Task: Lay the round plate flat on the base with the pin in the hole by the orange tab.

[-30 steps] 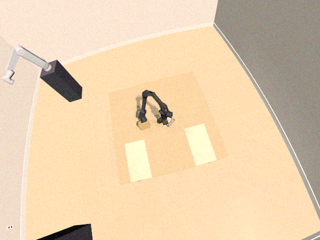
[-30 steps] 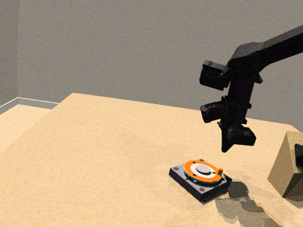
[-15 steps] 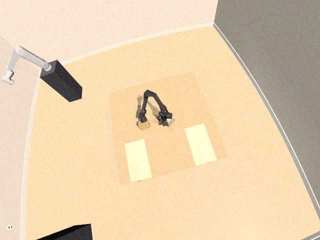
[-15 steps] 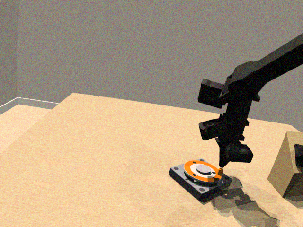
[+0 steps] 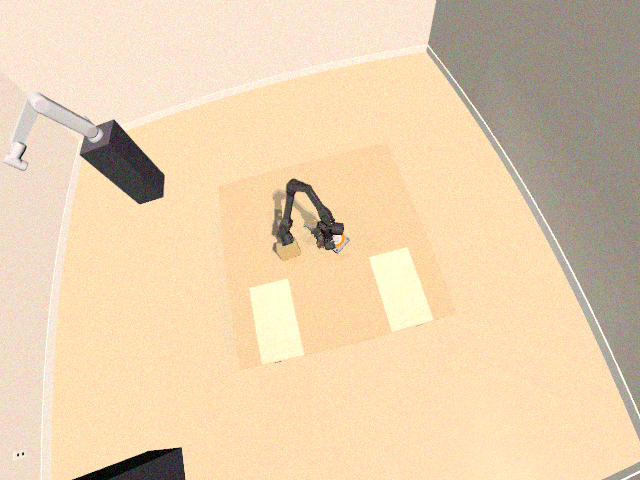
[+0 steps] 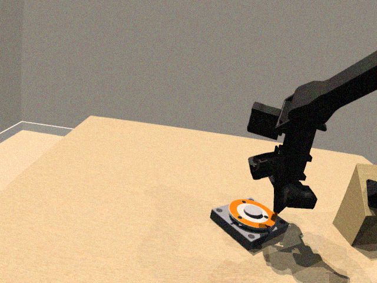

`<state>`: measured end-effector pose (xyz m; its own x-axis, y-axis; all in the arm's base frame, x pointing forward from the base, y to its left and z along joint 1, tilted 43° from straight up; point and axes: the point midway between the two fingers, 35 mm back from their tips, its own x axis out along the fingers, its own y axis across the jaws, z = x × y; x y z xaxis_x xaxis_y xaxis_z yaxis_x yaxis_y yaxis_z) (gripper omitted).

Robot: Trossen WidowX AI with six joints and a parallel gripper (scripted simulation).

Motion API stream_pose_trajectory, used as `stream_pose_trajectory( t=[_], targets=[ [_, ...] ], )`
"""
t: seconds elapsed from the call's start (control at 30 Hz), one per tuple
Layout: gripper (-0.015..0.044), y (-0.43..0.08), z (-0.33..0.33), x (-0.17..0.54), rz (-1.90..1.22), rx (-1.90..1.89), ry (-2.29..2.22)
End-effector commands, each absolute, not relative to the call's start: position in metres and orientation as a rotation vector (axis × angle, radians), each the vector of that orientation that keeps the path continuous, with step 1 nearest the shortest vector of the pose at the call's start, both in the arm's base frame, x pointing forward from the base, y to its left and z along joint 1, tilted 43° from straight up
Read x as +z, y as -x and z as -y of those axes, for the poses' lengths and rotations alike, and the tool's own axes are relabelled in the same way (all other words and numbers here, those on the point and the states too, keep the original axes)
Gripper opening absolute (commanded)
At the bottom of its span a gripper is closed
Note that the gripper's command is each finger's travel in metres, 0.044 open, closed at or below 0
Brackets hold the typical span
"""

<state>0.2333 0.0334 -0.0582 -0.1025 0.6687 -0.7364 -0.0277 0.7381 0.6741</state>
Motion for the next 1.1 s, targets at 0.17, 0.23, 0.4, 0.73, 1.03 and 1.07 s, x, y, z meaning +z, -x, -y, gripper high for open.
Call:
stream_pose_trajectory(
  t=[0.17, 0.23, 0.4, 0.73, 1.03, 1.07],
  targets=[
    [0.0, -0.235, -0.044, -0.049, -1.576, 0.637, -0.538],
    [0.0, -0.236, -0.046, -0.047, -1.576, 0.638, -0.538],
    [0.0, -0.24, -0.052, -0.042, -1.576, 0.638, -0.538],
    [0.0, -0.251, -0.062, -0.033, -1.575, 0.639, -0.539],
    [0.0, -0.263, -0.068, -0.027, -1.574, 0.639, -0.539],
    [0.0, -0.264, -0.068, -0.027, -1.574, 0.639, -0.539]
  ],
)
